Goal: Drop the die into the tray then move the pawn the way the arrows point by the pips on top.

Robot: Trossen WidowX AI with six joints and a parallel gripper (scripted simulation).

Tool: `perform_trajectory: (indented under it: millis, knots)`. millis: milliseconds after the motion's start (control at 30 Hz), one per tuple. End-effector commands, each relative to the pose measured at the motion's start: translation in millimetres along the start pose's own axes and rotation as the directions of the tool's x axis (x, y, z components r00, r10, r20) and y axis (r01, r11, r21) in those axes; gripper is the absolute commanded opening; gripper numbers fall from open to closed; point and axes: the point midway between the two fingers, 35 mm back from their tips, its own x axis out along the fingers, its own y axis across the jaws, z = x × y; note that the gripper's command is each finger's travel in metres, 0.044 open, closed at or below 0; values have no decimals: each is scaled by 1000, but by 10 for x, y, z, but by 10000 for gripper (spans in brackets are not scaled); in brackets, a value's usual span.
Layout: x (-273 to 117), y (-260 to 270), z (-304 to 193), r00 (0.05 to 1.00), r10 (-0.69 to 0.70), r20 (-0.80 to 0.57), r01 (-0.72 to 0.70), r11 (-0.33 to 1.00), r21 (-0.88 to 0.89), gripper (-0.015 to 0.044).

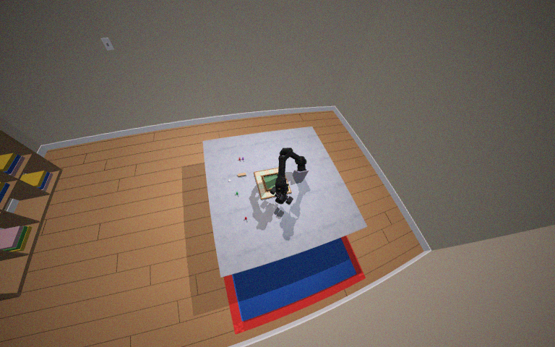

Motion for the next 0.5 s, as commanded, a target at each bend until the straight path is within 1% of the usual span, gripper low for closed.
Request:
perform_trajectory:
  millis: [0, 133, 300, 467]
  knots:
    - [-335, -20, 12, 1000, 13, 1, -13, 1000, 9, 0]
    - [-590, -27, -32, 1000, 18, -13, -18, 1000, 7, 0]
    - [-600, -62, -47, 1000, 19, -13, -19, 1000, -8, 0]
    - [-575, -311, -149, 1000, 23, -9, -24, 993, -119, 0]
